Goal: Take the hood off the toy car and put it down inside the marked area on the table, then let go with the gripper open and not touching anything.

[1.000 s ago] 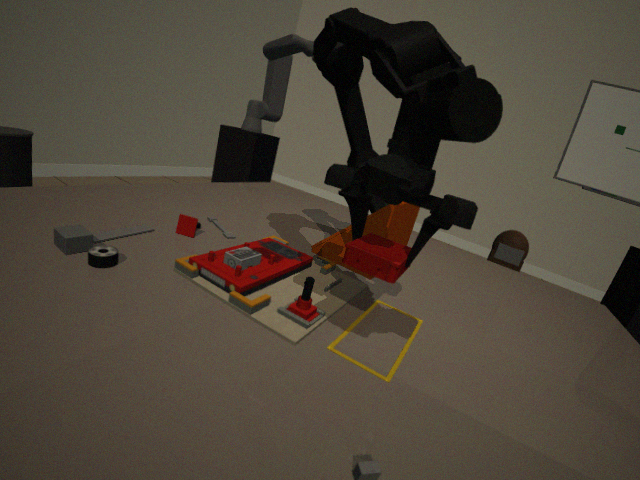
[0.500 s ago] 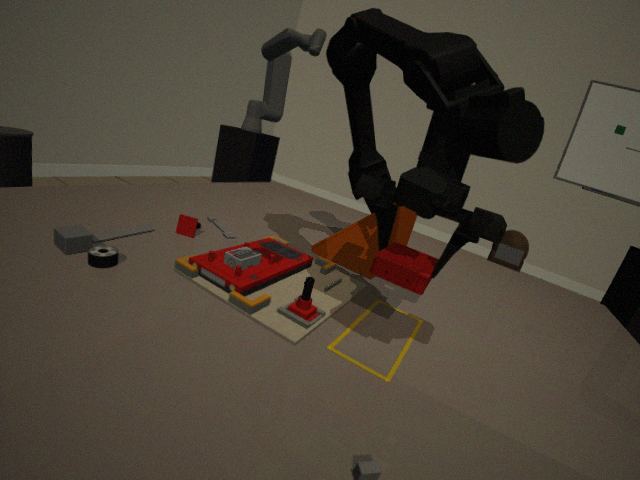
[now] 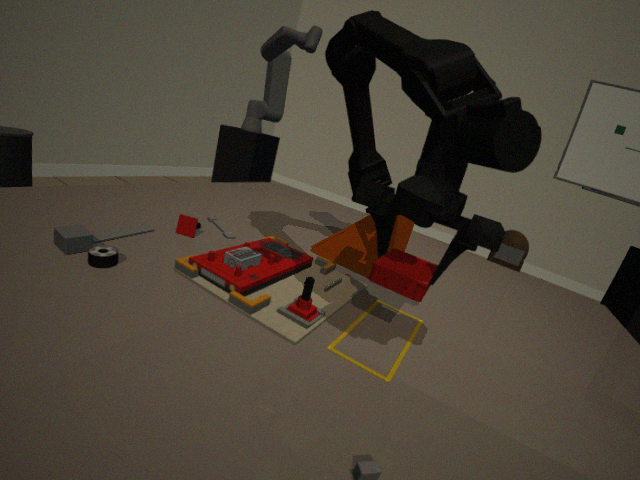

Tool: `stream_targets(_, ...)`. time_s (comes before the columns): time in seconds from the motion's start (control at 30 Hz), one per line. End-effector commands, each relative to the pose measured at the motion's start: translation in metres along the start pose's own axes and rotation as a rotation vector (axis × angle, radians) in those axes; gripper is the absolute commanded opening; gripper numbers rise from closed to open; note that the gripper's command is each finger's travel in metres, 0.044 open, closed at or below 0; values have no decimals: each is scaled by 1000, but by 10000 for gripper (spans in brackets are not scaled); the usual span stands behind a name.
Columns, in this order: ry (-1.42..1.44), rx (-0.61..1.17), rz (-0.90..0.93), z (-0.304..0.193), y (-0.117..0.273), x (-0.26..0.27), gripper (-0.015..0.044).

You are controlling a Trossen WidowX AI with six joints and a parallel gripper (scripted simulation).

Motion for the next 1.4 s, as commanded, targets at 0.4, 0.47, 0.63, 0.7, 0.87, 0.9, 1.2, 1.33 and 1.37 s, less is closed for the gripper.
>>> stream_targets(0.4, 5, -1, -2, 1, -11, 0, 0)
stream_targets(0.47, 5, -1, -2, 1, -12, 0, 0)
stream_targets(0.63, 5, -1, -2, 1, -15, 0, 0)
stream_targets(0.7, 5, -1, -2, 1, -16, 0, 0)
stream_targets(0.87, 5, -1, -2, 1, -19, 0, 0)
stream_targets(0.9, 5, -1, -2, 1, -20, 0, 0)
stream_targets(1.2, 5, -2, -3, 1, -26, 0, 0)
stream_targets(1.33, 5, -2, -3, 1, -28, 0, 0)
stream_targets(1.37, 5, -2, -3, 1, -29, 0, 0)
Point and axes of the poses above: the point midway between the two fingers, 35 mm back from their tips, its own y axis back along the fingers, its own x axis across the jaws, z = x × y, the point moved 2 cm from there along y, back along the fingers, and after that the axes turned 3 degrees about -y, right-handed, at the moved point
